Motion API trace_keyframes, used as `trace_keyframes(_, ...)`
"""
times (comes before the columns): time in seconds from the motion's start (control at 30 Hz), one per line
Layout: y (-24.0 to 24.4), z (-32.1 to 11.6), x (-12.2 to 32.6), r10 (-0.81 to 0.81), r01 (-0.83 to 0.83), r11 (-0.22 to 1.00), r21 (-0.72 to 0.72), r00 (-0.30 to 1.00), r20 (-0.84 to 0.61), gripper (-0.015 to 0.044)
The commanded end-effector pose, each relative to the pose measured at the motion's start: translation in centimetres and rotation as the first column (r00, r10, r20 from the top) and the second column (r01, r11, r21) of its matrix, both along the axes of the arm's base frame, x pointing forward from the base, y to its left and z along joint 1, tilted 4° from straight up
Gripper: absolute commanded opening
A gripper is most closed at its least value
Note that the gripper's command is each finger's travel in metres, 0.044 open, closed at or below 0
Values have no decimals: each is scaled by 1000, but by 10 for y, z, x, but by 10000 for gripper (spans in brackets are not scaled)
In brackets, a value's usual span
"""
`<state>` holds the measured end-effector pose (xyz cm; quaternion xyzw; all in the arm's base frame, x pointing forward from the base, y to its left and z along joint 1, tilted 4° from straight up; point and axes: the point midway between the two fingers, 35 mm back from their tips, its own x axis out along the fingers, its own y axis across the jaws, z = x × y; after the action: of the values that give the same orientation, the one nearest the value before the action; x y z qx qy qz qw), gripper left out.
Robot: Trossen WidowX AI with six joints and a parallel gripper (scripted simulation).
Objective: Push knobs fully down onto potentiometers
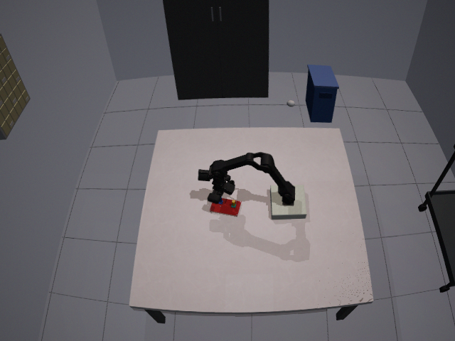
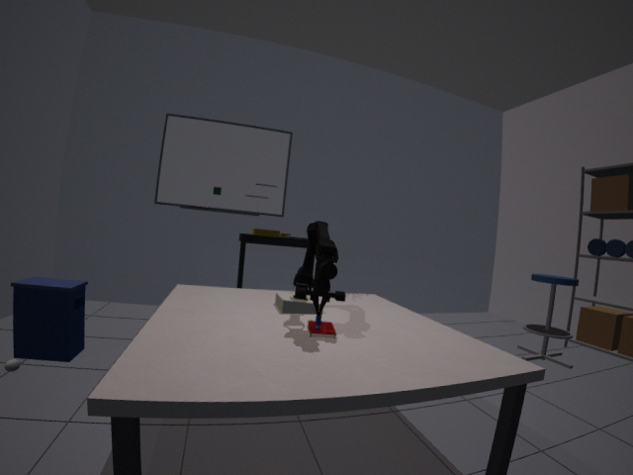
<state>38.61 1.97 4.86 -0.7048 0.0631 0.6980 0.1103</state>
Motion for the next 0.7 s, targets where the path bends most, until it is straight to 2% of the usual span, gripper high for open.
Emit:
trace_keyframes(0.0, 2, -10, 2, 2, -2, 1000, 3, 1000, -3, 0)
trace_keyframes(0.67, 2, -12, 2, 2, -2, 1000, 3, 1000, -3, 0)
